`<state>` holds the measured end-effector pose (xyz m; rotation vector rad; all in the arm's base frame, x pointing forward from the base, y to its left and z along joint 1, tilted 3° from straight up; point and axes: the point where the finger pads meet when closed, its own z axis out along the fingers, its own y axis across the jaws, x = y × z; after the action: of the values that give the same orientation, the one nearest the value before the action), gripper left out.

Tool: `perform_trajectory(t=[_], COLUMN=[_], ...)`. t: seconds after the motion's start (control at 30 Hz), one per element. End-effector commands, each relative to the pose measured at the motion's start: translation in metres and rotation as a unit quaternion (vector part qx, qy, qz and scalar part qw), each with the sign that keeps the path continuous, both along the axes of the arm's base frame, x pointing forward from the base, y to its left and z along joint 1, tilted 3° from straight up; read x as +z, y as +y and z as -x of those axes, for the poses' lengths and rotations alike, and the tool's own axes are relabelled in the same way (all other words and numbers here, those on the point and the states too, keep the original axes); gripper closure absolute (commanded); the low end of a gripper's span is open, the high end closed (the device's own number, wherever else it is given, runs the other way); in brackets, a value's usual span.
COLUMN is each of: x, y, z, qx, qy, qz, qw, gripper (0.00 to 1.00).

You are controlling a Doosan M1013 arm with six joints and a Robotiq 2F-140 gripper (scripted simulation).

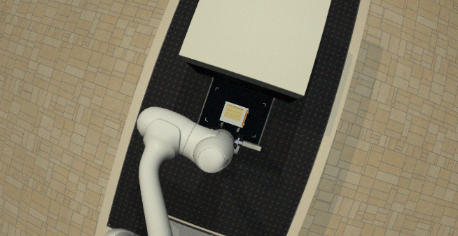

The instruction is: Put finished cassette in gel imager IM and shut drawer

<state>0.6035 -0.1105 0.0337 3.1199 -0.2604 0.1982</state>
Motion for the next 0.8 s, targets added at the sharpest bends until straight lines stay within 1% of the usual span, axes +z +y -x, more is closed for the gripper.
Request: perform_trajectory(t=[0.0, 0.77], x=[-0.0007, -0.006], y=[0.0, 0.0001], z=[0.0, 0.0003], qx=[0.0, 0.0], qy=[0.0, 0.0], qz=[0.0, 0.0], qw=[1.0, 1.0], gripper=[0.54, 0.54])
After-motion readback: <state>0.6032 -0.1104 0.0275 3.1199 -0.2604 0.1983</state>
